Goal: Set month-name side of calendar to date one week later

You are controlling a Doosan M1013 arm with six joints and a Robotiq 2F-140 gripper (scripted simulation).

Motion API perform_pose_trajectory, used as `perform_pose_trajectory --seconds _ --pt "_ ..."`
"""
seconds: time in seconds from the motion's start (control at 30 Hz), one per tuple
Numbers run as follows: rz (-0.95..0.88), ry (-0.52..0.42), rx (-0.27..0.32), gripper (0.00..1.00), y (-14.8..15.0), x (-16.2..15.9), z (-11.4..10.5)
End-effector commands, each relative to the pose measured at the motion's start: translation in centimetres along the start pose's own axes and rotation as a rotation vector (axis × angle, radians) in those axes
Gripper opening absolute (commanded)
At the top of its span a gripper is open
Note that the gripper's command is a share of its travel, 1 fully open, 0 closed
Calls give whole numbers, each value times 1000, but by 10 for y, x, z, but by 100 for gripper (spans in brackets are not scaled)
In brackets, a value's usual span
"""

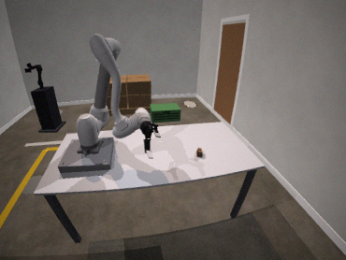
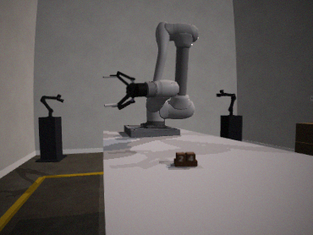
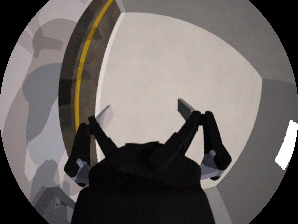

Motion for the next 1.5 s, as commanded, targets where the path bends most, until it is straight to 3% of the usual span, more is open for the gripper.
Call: perform_pose_trajectory --seconds 0.0,0.13,0.17,0.2,0.23,0.3,0.37,0.4,0.43,0.5,0.63,0.67,0.7,0.87,0.97,1.03,1.1,1.13,1.17,1.2,1.23,1.27,1.3,1.37,1.47 --pt "36 -110 99 100 -3 10 14" --pt "89 -206 227 100 -12 29 19" --pt "89 -206 227 100 -12 29 19" --pt "113 -242 289 100 -18 40 18" --pt "117 -247 299 100 -18 42 18" --pt "148 -283 376 100 -25 57 15" --pt "148 -283 376 100 -25 57 15" --pt "179 -313 456 100 -31 75 9" --pt "196 -326 499 100 -35 86 6" --pt "211 -336 539 100 -38 96 2" --pt "273 -362 702 100 -46 141 -17" --pt "276 -362 710 100 -47 144 -18" --pt "301 -365 775 100 -49 164 -27" --pt "369 -353 956 100 -49 224 -56" --pt "370 -353 958 100 -49 224 -56" --pt "425 -323 1105 100 -43 277 -83" --pt "426 -322 1107 100 -43 278 -83" --pt "451 -303 1174 100 -38 302 -97" --pt "451 -303 1174 100 -38 302 -97" --pt "474 -282 1235 100 -31 325 -109" --pt "474 -282 1235 100 -31 325 -109" --pt "495 -260 1289 100 -25 346 -121" --pt "495 -260 1289 100 -25 346 -121" --pt "529 -219 1379 100 -11 381 -141" --pt "542 -201 1414 100 -5 395 -149"
Point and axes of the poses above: the point where the finger pads meet when closed, its own z axis out along the fingers, its own y axis across the jaws, x = y × z, the point moved 4 cm from there along -z, back along the fingers, and after that the axes turned 2 degrees about z, right-handed, at the moved point
